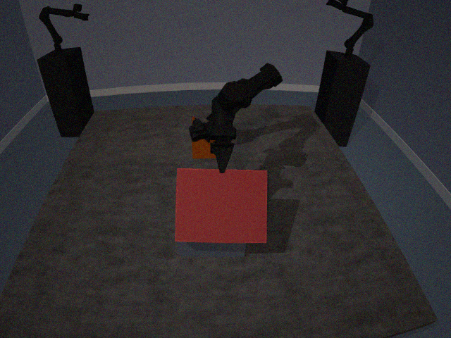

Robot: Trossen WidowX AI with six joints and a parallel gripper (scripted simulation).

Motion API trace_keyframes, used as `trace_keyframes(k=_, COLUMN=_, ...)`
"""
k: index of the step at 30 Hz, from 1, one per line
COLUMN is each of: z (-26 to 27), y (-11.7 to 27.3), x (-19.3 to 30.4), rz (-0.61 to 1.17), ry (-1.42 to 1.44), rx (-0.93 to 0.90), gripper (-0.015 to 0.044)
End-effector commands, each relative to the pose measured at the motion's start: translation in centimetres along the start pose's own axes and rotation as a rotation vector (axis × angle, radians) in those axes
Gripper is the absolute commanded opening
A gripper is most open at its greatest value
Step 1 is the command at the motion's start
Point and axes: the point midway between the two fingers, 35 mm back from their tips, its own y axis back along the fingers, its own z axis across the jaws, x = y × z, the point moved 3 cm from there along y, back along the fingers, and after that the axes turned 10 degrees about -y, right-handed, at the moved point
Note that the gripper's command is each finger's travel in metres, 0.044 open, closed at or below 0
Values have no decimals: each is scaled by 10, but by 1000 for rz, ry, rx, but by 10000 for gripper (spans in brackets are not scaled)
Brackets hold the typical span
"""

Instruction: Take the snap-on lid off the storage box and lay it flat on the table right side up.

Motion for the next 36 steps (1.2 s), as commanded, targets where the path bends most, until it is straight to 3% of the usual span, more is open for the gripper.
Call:
trace_keyframes(k=1, z=-1, y=2, x=6, rz=-3, ry=-5, rx=-5, gripper=0)
trace_keyframes(k=36, z=-19, y=8, x=74, rz=-2, ry=-7, rx=-5, gripper=0)
